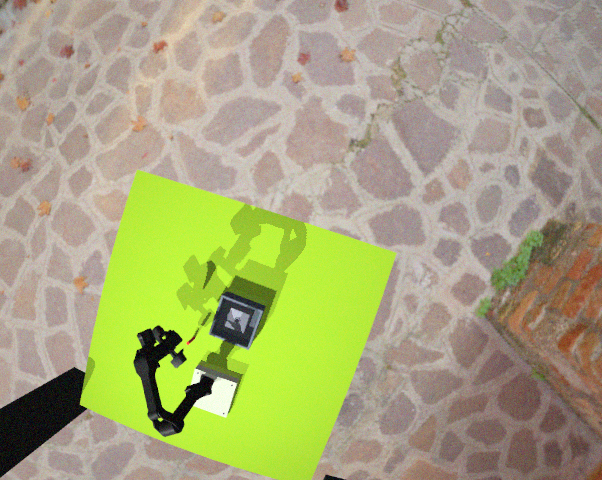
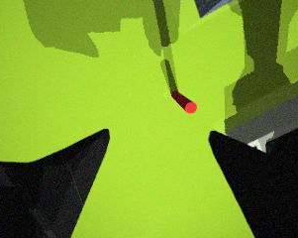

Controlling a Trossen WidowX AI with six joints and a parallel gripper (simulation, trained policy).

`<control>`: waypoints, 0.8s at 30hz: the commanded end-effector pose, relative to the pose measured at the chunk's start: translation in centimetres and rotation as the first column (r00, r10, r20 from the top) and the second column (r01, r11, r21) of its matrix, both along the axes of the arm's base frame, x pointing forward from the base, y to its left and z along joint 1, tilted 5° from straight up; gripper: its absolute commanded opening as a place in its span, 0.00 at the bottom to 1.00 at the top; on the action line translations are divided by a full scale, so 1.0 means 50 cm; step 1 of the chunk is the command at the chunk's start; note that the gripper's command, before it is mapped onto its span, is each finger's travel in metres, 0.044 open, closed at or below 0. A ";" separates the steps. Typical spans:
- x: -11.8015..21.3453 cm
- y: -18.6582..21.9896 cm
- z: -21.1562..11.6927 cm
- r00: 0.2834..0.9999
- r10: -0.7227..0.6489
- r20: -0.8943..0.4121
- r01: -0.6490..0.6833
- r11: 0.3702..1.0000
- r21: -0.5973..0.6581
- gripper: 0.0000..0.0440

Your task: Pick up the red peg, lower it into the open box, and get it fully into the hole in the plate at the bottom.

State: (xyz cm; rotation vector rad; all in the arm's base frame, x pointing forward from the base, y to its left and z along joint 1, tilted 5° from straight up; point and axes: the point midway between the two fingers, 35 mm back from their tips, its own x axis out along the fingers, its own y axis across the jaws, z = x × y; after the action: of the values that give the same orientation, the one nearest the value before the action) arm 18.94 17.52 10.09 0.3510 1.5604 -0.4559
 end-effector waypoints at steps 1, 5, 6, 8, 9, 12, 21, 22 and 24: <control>-0.014 -0.020 -0.017 0.999 -0.048 -0.010 0.047 0.998 -0.038 1.00; -0.026 -0.037 -0.045 0.996 -0.092 -0.015 0.090 0.993 -0.071 1.00; -0.028 -0.040 -0.053 0.995 -0.100 -0.014 0.098 0.992 -0.078 1.00; -0.032 -0.047 -0.069 0.993 -0.114 -0.012 0.112 0.990 -0.089 1.00; -0.034 -0.049 -0.077 0.993 -0.120 -0.009 0.118 0.989 -0.094 1.00; -0.037 -0.056 -0.102 0.991 -0.134 0.000 0.133 0.986 -0.104 1.00; -0.035 -0.067 -0.176 0.989 -0.144 0.040 0.147 0.983 -0.109 0.99; -0.035 -0.068 -0.181 0.989 -0.142 0.041 0.146 0.983 -0.110 0.98; -0.037 -0.071 -0.193 0.989 -0.141 0.038 0.145 0.983 -0.115 0.90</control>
State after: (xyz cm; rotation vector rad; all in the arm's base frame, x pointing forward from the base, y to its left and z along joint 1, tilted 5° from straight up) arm 17.13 14.20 1.04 0.3846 1.4814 -0.6429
